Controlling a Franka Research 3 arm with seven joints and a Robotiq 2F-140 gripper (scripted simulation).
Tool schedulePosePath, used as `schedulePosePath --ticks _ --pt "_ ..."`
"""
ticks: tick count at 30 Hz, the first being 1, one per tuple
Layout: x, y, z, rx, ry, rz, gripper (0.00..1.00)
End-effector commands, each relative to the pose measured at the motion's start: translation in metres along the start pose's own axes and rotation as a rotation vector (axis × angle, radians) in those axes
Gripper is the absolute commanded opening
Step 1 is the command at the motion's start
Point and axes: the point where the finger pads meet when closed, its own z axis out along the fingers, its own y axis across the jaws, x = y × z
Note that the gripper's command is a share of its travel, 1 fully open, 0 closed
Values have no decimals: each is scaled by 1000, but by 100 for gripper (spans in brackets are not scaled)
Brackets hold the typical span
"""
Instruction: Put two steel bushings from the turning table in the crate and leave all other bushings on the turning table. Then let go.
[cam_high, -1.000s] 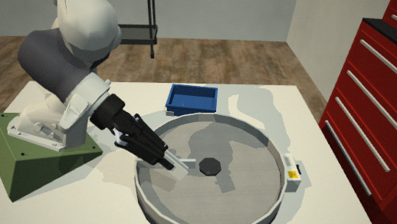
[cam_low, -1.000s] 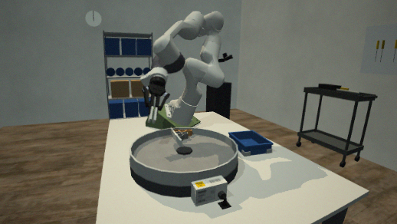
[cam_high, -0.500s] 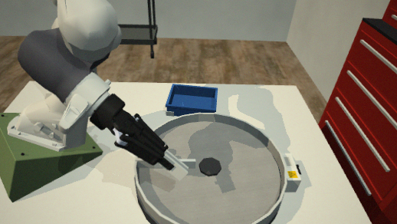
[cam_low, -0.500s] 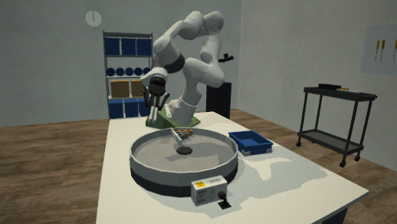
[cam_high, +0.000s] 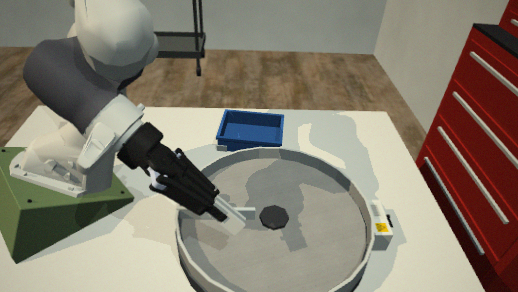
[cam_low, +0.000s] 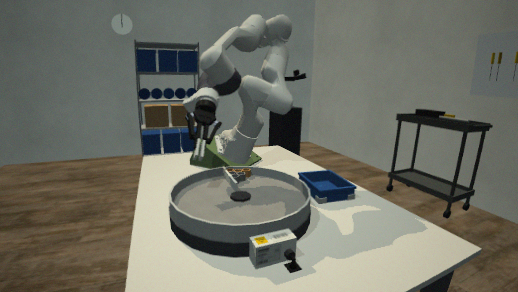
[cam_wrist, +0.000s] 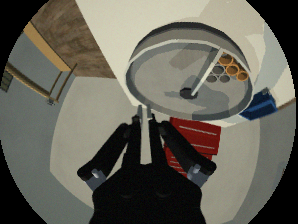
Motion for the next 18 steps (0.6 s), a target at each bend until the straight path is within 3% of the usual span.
schedulePosePath --ticks 1,12,18 --pt "0 0 0 0 0 0 6" --pt "-2 0 0 -3 0 -1 6" --pt "-16 -2 3 -34 2 -8 6"
